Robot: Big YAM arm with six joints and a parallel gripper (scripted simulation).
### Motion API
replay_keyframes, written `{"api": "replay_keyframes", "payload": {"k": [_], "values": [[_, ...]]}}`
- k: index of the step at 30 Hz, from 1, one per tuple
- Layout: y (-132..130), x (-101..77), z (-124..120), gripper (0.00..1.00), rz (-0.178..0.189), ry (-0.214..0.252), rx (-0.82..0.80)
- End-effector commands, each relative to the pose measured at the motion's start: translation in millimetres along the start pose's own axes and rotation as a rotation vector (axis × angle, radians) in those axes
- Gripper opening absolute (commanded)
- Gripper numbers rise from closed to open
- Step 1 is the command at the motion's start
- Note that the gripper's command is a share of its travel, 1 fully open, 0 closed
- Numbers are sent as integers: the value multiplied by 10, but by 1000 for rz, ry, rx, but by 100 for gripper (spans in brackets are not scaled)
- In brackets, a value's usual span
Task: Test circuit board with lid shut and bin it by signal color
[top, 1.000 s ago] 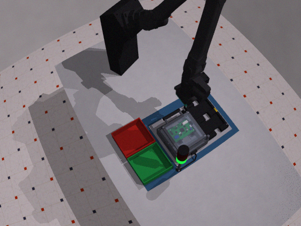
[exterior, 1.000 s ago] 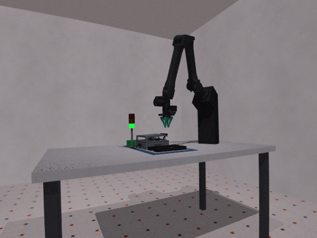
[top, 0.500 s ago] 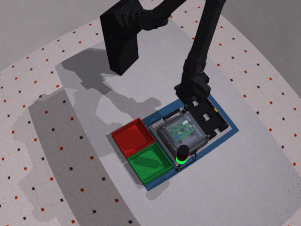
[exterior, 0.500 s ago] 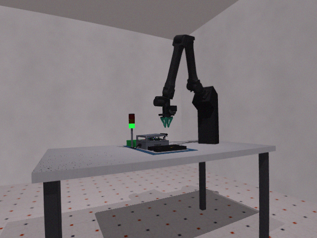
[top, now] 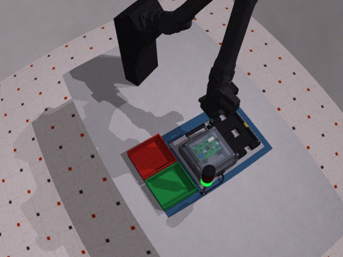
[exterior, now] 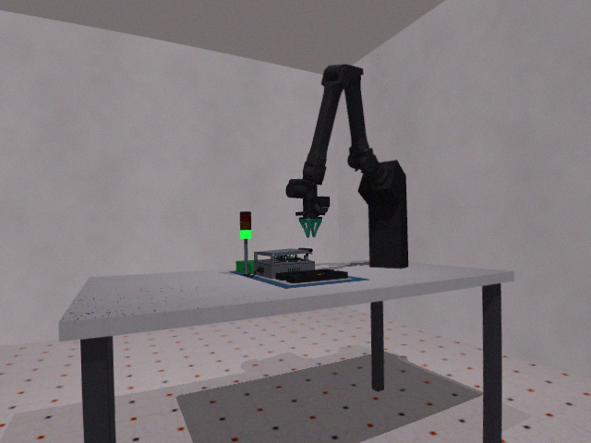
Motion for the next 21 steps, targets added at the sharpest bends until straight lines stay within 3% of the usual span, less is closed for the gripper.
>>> {"api": "replay_keyframes", "payload": {"k": [1, 10, 21], "values": [[-58, -69, -39, 26, -25, 9, -7], [29, -3, -143, 26, -5, 10, -3], [93, -13, -567, 26, -8, 11, -3]]}}
Point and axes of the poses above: the point where the finger pads meet when closed, its own x axis out along the fingers, its own y axis across the jaws, z = x × y, the point moved 8 cm from there along -x, back along the fingers
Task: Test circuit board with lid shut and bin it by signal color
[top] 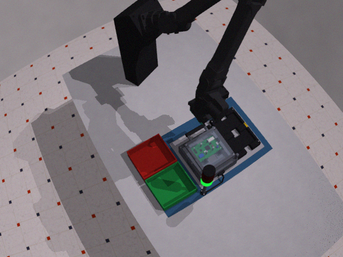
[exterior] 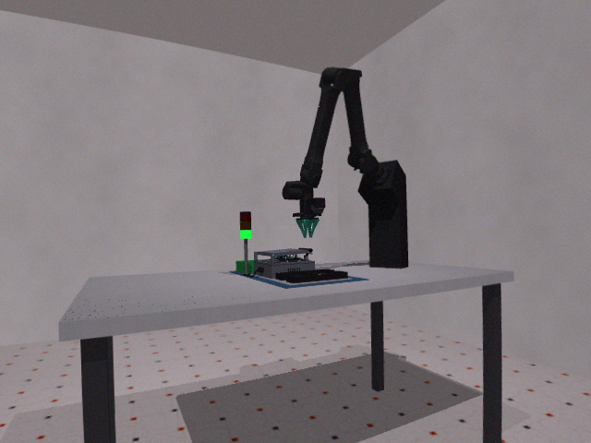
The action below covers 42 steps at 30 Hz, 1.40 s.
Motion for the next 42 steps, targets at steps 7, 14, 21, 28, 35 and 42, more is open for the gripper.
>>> {"api": "replay_keyframes", "payload": {"k": [7, 14, 21, 28, 35, 42], "values": [[12, -30, -272, 26, -19, 19, -22], [-39, -81, -258, 26, -37, 19, -32], [-40, -14, -268, 26, -33, 21, -18], [-16, 148, -201, 26, -18, 3, -17], [-61, 189, -176, 26, -34, 1, -25], [-17, 219, -188, 26, -20, 1, -21]]}}
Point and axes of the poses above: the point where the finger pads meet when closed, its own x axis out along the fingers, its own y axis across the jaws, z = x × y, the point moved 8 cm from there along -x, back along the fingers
